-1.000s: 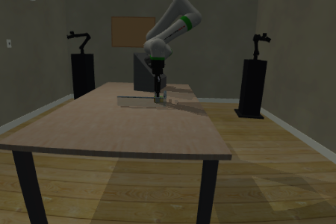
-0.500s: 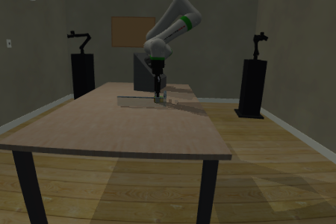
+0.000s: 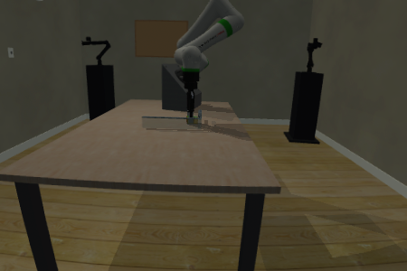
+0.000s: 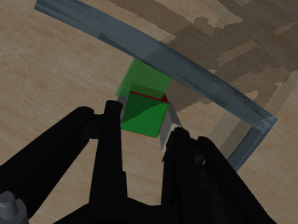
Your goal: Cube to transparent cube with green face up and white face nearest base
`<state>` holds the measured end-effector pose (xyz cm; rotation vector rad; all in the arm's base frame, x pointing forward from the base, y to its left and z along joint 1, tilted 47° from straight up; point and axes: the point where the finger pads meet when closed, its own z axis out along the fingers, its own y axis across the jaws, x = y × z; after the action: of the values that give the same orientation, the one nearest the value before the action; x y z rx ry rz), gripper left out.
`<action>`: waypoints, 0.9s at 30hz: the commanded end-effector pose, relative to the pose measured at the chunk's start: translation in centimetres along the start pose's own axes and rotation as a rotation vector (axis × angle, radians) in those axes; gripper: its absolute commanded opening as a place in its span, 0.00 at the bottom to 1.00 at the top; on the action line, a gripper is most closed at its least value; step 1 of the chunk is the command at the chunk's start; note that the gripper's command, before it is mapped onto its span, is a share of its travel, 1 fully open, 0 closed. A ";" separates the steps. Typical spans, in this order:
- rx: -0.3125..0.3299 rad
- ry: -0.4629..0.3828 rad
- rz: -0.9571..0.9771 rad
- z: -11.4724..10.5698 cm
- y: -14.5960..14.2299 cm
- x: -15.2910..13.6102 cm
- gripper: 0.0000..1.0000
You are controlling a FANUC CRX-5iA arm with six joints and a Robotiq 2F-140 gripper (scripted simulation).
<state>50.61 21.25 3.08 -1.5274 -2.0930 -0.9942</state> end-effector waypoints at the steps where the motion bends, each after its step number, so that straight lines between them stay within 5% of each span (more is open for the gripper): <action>1: -0.001 -0.001 0.000 -0.6 0.0 0.0 0.00; 13: -0.001 -0.001 0.000 -5.3 0.0 0.0 0.00; 27: -0.001 -0.001 0.000 -6.8 0.0 0.0 0.00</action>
<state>49.89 16.38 7.71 -1.5283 -2.0933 -0.9949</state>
